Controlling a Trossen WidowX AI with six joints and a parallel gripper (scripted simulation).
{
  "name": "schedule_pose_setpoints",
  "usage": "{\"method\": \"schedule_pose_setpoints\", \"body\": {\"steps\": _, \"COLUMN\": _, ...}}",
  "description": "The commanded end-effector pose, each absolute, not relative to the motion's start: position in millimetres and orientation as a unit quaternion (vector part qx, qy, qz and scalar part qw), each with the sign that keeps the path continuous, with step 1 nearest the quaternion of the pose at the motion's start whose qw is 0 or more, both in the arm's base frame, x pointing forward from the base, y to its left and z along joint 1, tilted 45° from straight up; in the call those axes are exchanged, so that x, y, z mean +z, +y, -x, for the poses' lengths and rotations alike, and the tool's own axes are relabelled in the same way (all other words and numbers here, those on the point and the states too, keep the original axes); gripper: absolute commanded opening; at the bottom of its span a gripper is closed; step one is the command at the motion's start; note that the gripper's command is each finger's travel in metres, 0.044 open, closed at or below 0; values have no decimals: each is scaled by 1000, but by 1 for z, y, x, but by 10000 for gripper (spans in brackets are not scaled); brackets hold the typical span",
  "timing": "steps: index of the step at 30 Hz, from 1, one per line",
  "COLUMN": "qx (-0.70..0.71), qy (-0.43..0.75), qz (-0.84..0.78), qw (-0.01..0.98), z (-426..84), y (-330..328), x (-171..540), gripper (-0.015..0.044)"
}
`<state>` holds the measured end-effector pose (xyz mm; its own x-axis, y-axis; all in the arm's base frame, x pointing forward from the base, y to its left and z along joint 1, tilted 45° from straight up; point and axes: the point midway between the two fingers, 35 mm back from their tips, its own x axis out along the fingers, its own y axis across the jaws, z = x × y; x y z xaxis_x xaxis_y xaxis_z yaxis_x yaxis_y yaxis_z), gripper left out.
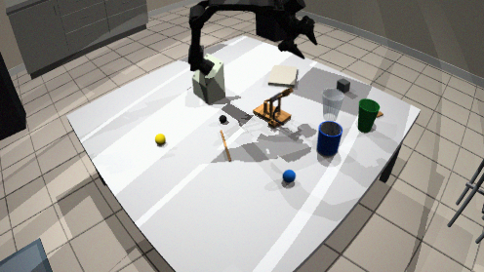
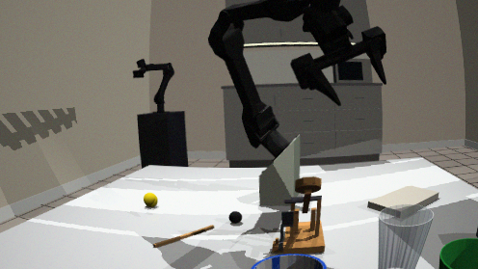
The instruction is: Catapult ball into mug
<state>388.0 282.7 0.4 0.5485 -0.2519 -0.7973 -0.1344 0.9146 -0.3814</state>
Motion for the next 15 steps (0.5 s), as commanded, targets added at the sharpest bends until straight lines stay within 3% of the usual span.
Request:
{"method": "schedule_pose_setpoints", "body": {"steps": 1, "qx": -70, "qy": 506, "qz": 226, "qw": 829, "z": -384, "y": 251, "x": -13, "gripper": 440}}
{"method": "schedule_pose_setpoints", "body": {"steps": 15, "qx": -190, "qy": 633, "qz": 303, "qw": 686, "z": -349, "y": 134, "x": -43, "gripper": 440}}
